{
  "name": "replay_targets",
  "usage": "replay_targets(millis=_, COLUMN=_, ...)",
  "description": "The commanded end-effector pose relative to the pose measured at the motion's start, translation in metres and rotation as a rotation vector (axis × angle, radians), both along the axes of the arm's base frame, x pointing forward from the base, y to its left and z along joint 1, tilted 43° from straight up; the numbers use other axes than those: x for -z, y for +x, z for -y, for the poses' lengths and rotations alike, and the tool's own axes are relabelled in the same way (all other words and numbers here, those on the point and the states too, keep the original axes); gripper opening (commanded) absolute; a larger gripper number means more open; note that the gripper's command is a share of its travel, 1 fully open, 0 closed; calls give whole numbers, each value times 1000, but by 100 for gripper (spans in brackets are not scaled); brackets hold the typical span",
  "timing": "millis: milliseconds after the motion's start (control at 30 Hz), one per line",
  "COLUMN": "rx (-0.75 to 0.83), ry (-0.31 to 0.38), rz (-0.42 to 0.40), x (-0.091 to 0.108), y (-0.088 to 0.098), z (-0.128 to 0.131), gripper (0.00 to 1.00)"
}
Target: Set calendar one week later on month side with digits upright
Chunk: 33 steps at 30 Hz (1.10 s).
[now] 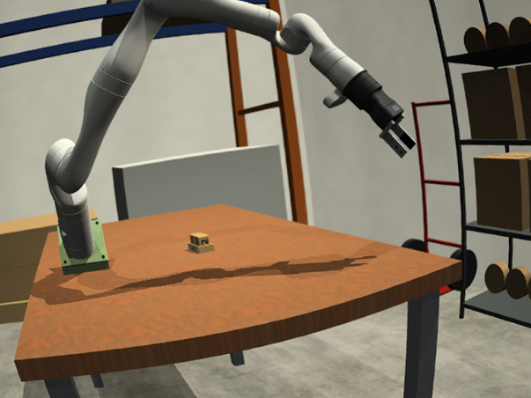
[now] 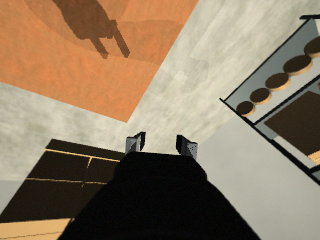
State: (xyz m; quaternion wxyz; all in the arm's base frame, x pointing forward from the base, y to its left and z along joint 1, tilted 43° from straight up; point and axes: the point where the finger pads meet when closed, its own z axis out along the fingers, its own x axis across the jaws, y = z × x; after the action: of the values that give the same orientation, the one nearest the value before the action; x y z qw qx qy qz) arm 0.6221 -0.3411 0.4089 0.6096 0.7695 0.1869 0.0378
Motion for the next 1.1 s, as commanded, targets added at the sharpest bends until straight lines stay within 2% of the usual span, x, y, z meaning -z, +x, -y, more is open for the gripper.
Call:
replay_targets(millis=0, rx=-2, ry=0, rz=2, x=-1, y=1, z=-1, gripper=100)
replay_targets(millis=567, rx=-2, ry=0, rz=1, x=-1, y=1, z=-1, gripper=100)
replay_targets(millis=667, rx=-5, ry=7, rz=-11, x=5, y=0, z=-5, gripper=100)
replay_targets(millis=733, rx=-12, ry=21, rz=-39, x=18, y=0, z=-14, gripper=100)
replay_targets(millis=800, rx=-25, ry=45, rz=-86, x=39, y=-2, z=-29, gripper=100)
replay_targets(millis=867, rx=-44, ry=78, rz=-155, x=68, y=-7, z=-51, gripper=100)
replay_targets(millis=967, rx=-84, ry=140, rz=-298, x=124, y=-22, z=-97, gripper=100)
replay_targets(millis=1000, rx=-84, ry=140, rz=-298, x=124, y=-22, z=-97, gripper=100)
replay_targets(millis=1033, rx=-101, ry=162, rz=-356, x=144, y=-30, z=-115, gripper=100)
replay_targets(millis=1067, rx=-101, ry=162, rz=-356, x=144, y=-30, z=-115, gripper=100)
